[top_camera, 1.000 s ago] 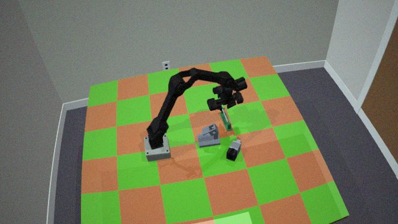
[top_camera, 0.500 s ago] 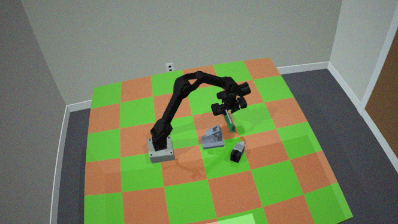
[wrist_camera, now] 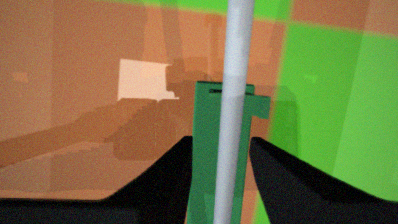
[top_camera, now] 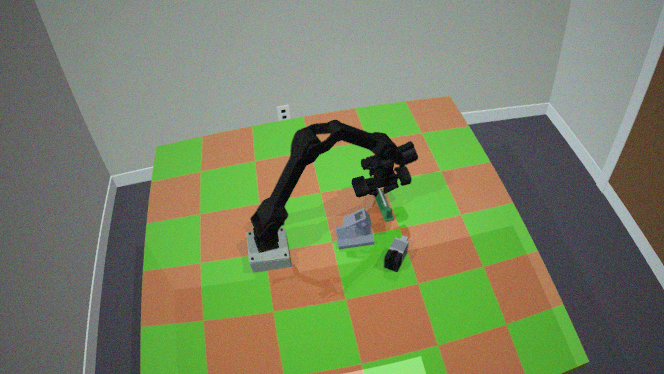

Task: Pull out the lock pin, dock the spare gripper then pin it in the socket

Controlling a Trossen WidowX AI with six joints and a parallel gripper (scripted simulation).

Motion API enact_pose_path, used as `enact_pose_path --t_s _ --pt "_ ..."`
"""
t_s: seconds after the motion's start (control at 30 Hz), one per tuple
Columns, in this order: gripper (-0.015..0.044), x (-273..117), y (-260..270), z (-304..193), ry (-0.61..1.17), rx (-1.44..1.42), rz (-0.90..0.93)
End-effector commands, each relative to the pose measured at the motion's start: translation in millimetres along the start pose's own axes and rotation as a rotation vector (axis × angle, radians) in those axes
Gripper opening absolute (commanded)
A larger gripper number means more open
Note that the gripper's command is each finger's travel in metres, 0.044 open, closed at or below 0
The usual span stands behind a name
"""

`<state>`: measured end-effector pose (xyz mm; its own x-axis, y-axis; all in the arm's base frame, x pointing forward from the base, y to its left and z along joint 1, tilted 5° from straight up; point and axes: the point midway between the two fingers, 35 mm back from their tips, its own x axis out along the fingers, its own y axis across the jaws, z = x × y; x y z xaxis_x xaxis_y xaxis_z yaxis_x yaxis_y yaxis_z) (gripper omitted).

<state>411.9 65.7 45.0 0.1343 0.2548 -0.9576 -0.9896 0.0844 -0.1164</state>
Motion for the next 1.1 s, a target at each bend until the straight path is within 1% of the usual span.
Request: enact_pose_path --t_s 0.0,0.07,0.2,0.4,1.07 --pt "0.0075 1.0 0.3 0.5 -0.005 -0.002 0.001" --pt "0.0022 1.0 0.3 0.5 -0.005 -0.002 0.001" --pt "0.0000 1.0 0.3 0.5 -0.005 -0.002 0.001" --pt "0.0000 -0.3 0.3 0.7 -0.004 -0.002 0.001" --pt "0.0000 -25.3 9.7 4.3 0.008 0.013 0.048"
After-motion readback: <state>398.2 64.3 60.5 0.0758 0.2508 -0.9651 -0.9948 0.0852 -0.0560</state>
